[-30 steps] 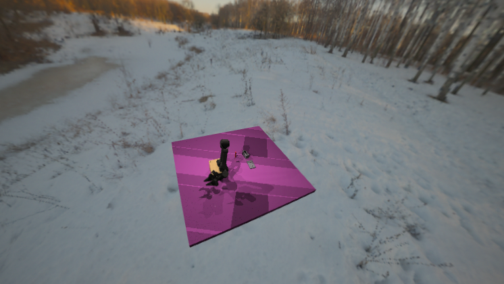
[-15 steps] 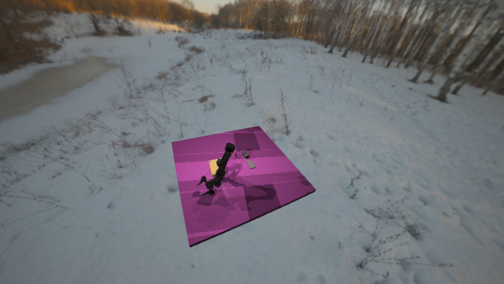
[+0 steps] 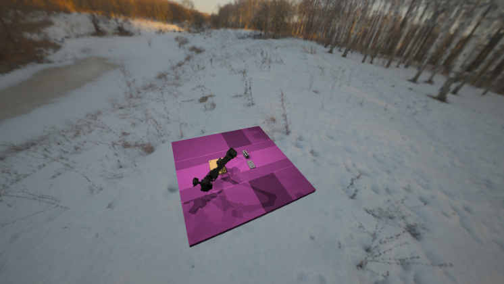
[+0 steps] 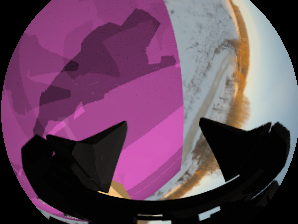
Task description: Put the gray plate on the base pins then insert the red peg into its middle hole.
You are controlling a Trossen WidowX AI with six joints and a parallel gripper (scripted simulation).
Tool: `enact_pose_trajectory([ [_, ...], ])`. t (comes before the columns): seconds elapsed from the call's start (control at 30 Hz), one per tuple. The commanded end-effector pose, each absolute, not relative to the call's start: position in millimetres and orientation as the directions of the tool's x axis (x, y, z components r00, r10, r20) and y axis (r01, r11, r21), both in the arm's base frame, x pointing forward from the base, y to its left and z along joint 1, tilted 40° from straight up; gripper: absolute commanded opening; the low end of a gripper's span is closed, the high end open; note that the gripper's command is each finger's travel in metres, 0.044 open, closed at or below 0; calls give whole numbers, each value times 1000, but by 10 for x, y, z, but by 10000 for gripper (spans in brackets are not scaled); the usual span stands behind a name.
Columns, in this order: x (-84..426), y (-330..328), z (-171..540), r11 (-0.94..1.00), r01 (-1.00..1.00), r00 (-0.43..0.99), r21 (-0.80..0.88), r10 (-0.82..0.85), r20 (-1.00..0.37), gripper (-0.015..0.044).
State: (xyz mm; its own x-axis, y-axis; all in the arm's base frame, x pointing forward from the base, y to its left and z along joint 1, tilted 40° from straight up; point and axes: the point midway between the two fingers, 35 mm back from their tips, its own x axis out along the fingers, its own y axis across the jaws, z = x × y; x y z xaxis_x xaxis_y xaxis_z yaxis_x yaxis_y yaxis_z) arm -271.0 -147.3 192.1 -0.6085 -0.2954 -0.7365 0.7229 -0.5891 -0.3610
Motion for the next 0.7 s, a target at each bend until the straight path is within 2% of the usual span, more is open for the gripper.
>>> enact_pose_trajectory([
  [0.0, -2331, -1139, 2335, -45, 992, -120, -114, -564, -817, 440],
  [0.13, -2210, -1104, 2435, 30, 996, -49, -85, -610, -791, 440],
  [0.67, -2210, -1104, 2435, 30, 996, -49, -85, -610, -791, 440],
])
